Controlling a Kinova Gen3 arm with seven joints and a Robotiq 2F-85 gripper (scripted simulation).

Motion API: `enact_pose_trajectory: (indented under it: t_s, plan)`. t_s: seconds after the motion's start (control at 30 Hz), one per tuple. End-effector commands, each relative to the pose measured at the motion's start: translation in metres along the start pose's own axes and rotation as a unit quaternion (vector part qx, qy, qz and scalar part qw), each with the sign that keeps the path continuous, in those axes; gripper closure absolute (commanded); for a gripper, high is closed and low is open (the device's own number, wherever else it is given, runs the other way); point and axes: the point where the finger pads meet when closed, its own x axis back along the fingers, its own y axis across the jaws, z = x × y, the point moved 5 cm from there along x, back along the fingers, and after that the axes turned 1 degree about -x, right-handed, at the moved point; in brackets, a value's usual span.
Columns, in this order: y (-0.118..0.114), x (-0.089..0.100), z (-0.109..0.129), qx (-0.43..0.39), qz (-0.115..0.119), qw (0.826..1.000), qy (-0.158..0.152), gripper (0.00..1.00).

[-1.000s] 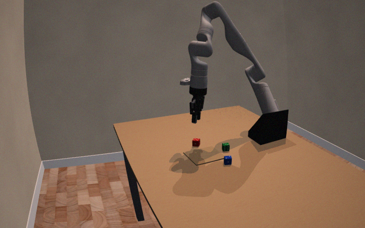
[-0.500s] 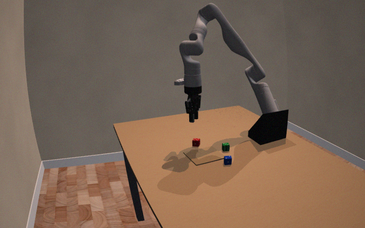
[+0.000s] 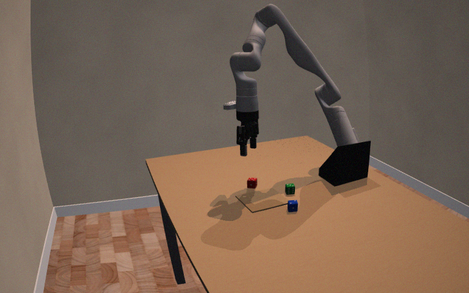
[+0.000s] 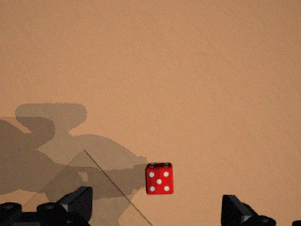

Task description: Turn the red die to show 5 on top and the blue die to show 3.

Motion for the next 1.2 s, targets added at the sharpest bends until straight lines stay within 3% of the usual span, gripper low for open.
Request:
enact_pose_trajectory:
  t_s: [0.0, 0.4, 0.67, 0.9, 0.97, 1.17]
  plan:
    - [0.0, 0.001, 0.0, -0.001, 0.001, 1.0, 0.0, 0.0]
    - [0.0, -0.002, -0.002, -0.045, -0.001, 0.999, -0.002, 0.0]
    - [0.0, -0.008, -0.007, -0.15, -0.006, 0.989, -0.006, 0.0]
    - [0.0, -0.014, -0.011, -0.284, -0.011, 0.959, -0.007, 0.0]
    - [0.0, -0.014, -0.011, -0.284, -0.011, 0.959, -0.007, 0.0]
    - [0.0, -0.019, -0.013, -0.407, -0.013, 0.913, -0.005, 0.0]
